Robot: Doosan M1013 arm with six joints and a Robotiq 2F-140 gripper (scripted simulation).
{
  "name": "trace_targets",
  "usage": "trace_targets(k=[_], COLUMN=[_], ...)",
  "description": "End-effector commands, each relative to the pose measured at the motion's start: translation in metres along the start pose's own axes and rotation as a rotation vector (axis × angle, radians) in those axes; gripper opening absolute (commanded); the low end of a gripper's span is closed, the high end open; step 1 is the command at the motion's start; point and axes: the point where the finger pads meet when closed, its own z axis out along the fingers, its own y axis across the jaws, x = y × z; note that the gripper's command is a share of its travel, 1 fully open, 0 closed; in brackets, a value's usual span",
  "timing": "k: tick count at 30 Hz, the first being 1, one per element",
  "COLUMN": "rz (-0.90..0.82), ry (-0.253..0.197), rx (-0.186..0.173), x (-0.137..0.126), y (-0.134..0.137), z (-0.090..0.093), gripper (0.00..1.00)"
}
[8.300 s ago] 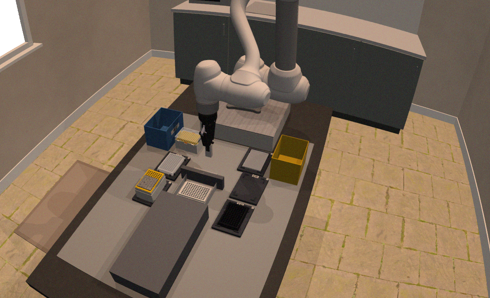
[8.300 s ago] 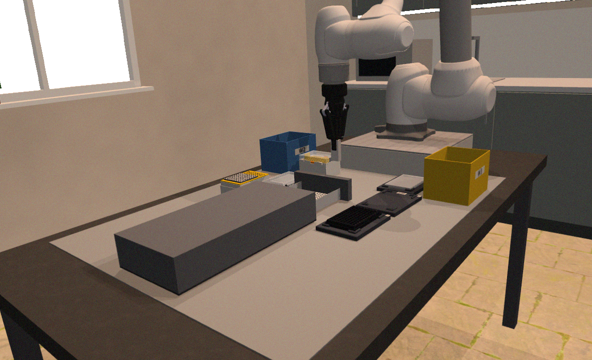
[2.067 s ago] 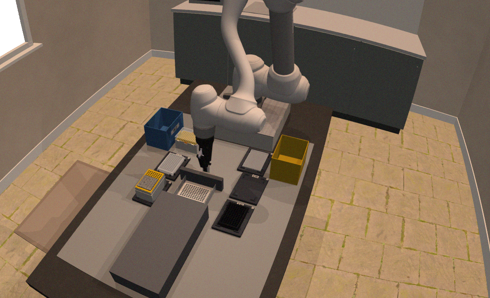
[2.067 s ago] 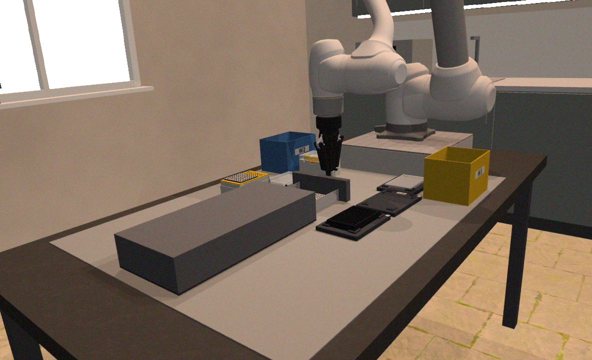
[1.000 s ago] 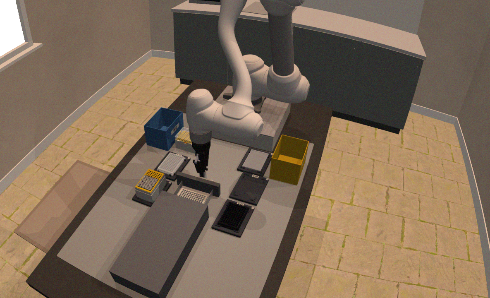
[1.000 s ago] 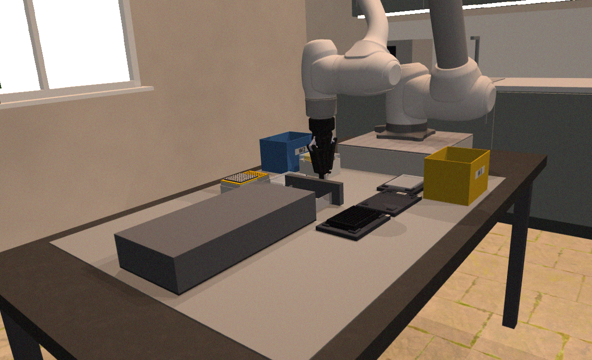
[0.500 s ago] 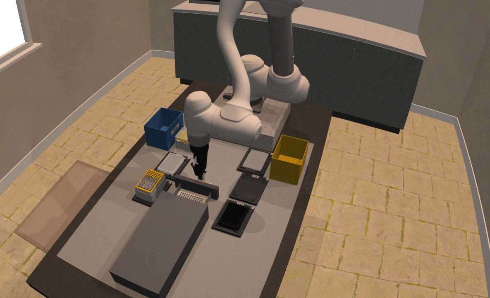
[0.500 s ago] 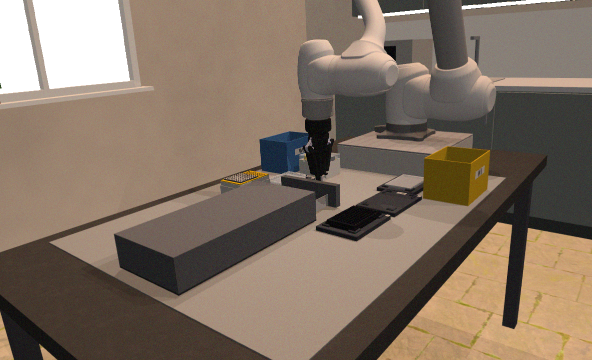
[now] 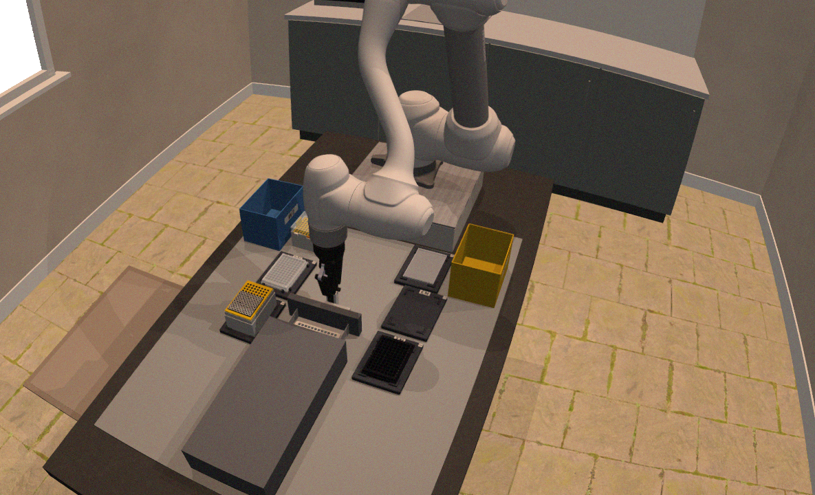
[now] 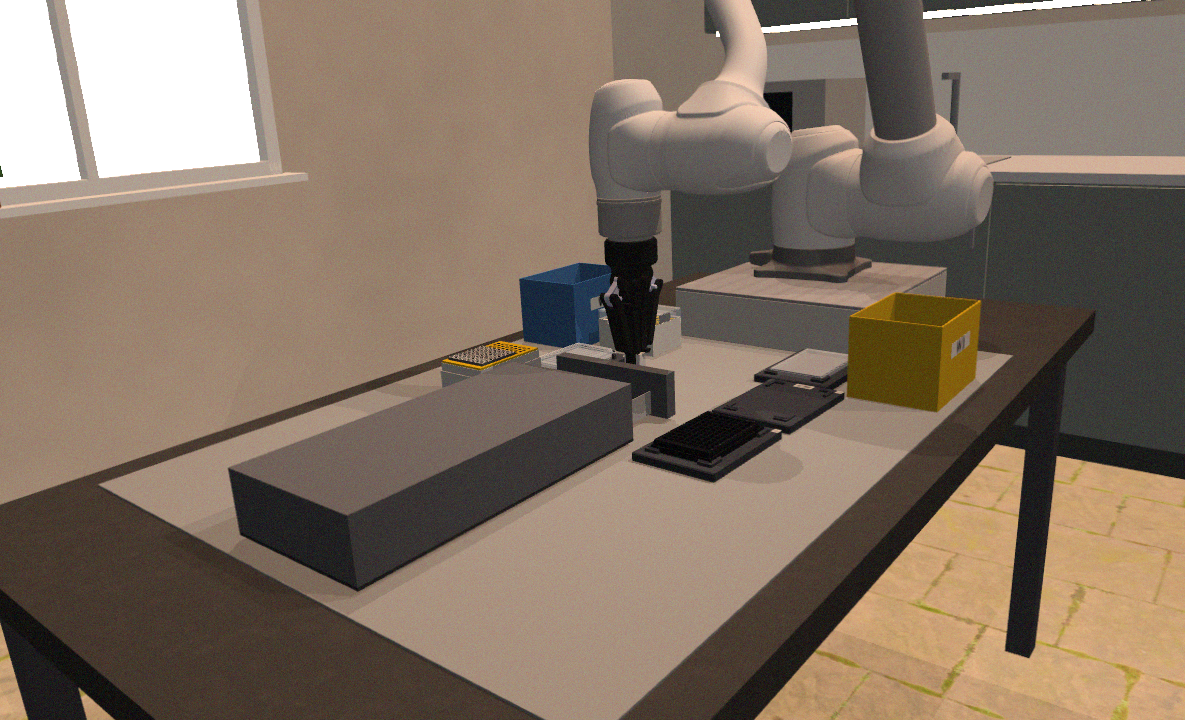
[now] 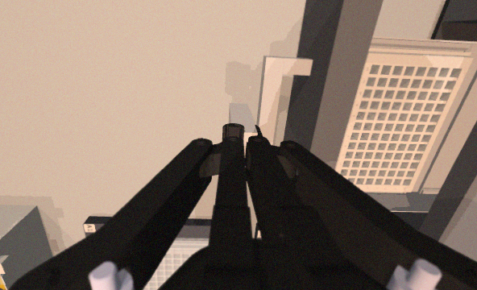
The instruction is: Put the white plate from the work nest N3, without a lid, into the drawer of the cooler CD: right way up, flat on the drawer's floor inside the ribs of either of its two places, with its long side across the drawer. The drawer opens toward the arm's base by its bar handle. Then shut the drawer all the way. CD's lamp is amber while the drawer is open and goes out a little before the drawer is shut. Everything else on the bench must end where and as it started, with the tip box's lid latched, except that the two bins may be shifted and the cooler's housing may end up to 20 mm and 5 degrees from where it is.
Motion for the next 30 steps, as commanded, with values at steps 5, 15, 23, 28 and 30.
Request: trace_targets(k=[5, 15, 23, 28, 30], rz=[0.000, 0.000, 0.000, 0.000, 0.000], ry=[0.000, 0.000, 0.000, 0.000, 0.000], rx=[0.000, 0.000, 0.000, 0.000, 0.000], x=[0.000, 0.000, 0.000, 0.000, 0.000], y=[0.008, 0.021, 0.029, 0.033, 0.035], z=[0.000, 0.000, 0.000, 0.000, 0.000], gripper=[0.00, 0.00, 0.00, 0.00, 0.00])
